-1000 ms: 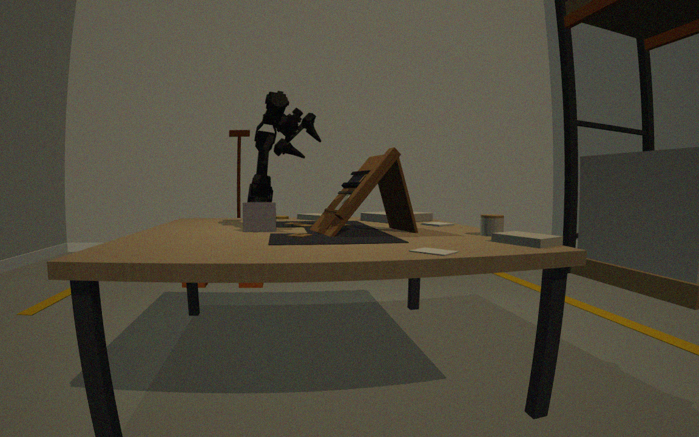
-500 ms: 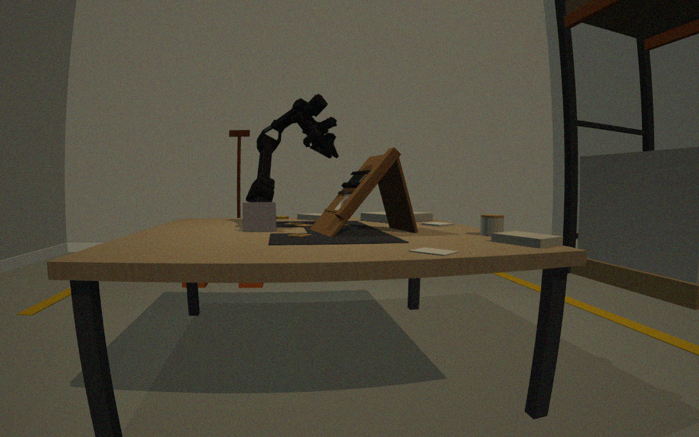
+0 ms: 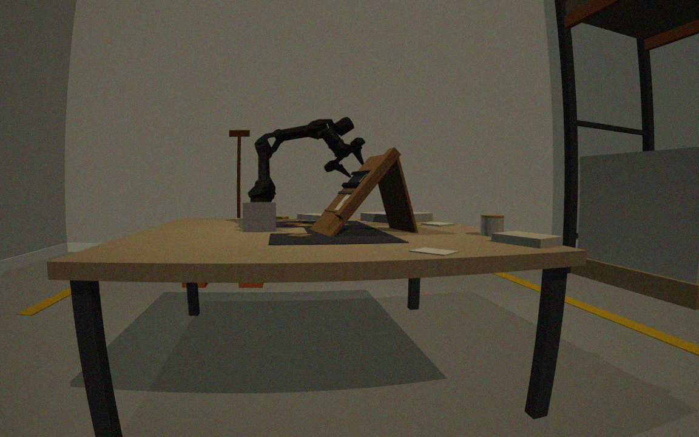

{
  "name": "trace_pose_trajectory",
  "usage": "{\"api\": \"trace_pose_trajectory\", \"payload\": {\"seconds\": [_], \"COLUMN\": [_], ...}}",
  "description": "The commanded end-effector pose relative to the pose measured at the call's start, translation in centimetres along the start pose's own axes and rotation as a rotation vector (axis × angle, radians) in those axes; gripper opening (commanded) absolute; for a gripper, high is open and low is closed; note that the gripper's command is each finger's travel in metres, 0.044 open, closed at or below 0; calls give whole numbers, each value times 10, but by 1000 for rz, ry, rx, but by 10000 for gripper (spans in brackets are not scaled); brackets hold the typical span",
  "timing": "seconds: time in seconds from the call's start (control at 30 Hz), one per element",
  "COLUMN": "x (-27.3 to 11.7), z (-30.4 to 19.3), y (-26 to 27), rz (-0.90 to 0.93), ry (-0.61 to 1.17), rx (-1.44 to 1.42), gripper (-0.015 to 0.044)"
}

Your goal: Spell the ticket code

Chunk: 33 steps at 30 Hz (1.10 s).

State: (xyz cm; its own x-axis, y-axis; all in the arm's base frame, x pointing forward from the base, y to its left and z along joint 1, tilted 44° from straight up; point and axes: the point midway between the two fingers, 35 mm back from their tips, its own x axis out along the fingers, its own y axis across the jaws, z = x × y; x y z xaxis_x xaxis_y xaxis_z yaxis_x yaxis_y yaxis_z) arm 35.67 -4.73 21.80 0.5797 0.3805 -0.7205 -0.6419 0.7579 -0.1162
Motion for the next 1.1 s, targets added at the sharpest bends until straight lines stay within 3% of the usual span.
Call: {"api": "trace_pose_trajectory", "payload": {"seconds": [0.0,0.37,0.8,1.07], "x": [32,90,93,118], "z": [5,-15,-12,-14], "y": [30,126,128,147], "rz": [143,648,656,656], "ry": [20,-132,-138,-140], "rx": [-221,-739,-747,-747], "gripper": [340,340,340,340]}}
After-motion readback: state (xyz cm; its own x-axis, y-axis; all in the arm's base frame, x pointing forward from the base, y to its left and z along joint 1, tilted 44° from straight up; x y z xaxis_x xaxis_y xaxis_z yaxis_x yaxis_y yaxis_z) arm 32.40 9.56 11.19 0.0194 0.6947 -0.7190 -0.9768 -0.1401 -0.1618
